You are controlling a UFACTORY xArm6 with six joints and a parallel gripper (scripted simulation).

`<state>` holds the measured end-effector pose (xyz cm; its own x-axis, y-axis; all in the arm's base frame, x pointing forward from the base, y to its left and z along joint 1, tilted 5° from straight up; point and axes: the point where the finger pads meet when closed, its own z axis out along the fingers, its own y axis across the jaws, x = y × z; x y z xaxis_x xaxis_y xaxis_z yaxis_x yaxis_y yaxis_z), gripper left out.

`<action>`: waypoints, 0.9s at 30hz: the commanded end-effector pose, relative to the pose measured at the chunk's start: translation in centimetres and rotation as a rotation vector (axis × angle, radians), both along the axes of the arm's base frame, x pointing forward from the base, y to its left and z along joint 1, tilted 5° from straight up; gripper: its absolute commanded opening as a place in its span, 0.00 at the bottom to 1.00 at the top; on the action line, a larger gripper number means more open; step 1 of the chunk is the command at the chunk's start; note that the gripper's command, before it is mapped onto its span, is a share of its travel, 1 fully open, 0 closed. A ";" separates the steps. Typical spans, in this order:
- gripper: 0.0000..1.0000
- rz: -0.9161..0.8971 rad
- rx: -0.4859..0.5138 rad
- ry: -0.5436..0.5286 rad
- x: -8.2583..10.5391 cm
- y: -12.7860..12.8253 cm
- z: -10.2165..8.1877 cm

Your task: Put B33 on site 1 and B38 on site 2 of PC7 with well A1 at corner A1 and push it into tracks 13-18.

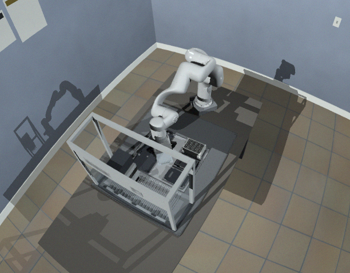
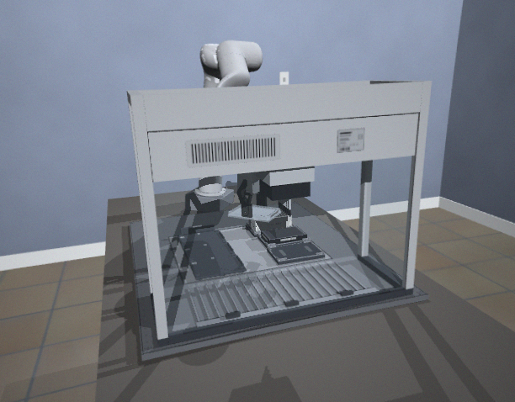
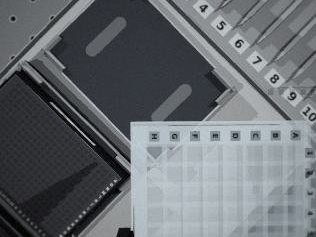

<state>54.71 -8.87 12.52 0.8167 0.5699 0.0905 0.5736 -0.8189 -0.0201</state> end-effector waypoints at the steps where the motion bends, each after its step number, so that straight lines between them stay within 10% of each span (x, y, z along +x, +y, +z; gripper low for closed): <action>1: 0.00 -0.167 0.004 0.003 -1.2 -2.2 0.0; 27: 0.00 -0.769 0.044 0.042 -7.2 -11.9 -1.0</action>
